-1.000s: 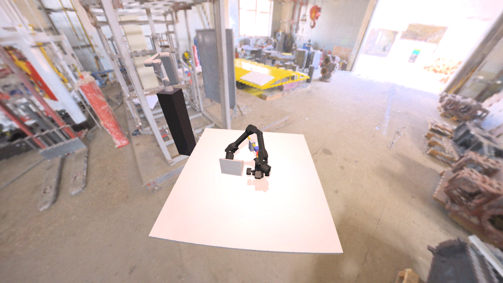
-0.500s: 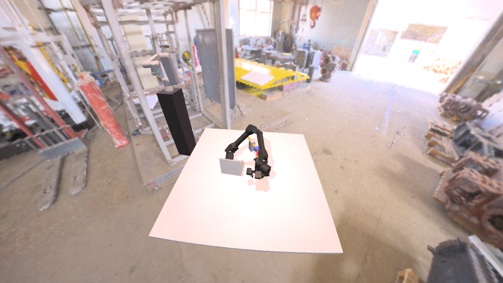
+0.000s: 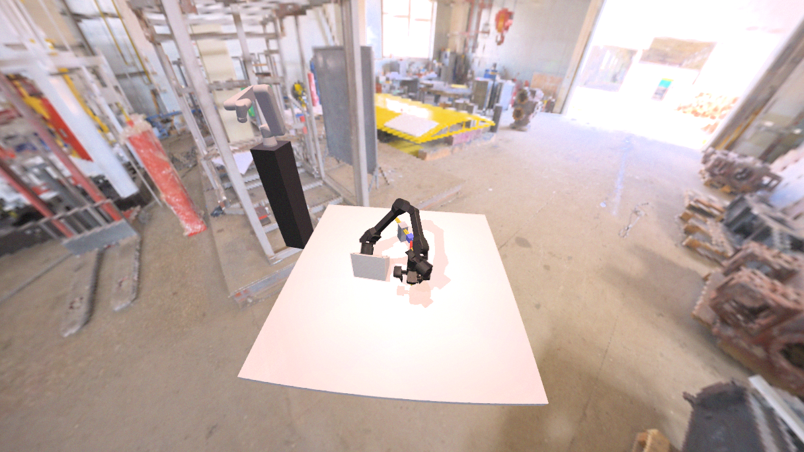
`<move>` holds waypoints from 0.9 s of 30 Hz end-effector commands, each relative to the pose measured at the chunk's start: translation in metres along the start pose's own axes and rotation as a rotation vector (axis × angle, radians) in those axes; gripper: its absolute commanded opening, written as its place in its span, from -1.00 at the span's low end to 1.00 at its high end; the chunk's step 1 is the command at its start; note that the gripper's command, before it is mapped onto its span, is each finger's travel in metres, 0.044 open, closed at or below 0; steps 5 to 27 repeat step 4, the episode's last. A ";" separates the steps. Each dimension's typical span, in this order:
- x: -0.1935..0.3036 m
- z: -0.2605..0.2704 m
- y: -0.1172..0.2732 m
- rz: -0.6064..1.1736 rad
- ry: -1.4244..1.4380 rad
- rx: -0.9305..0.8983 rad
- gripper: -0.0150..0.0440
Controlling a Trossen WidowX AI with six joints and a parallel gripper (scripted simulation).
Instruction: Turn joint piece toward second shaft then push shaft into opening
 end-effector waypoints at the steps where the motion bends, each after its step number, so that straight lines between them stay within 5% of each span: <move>1: -0.002 0.001 0.017 -0.015 0.008 -0.011 1.00; 27: -0.002 0.001 0.027 -0.015 0.006 -0.011 1.00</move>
Point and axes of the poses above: the point midway between the two fingers, 35 mm back from their tips, its own y axis back along the fingers, its own z axis across the jaws, x = y × z, the point moved 6 cm from there along y, back along the fingers, and after that the axes turned 12 degrees about y, right-handed, at the moved point
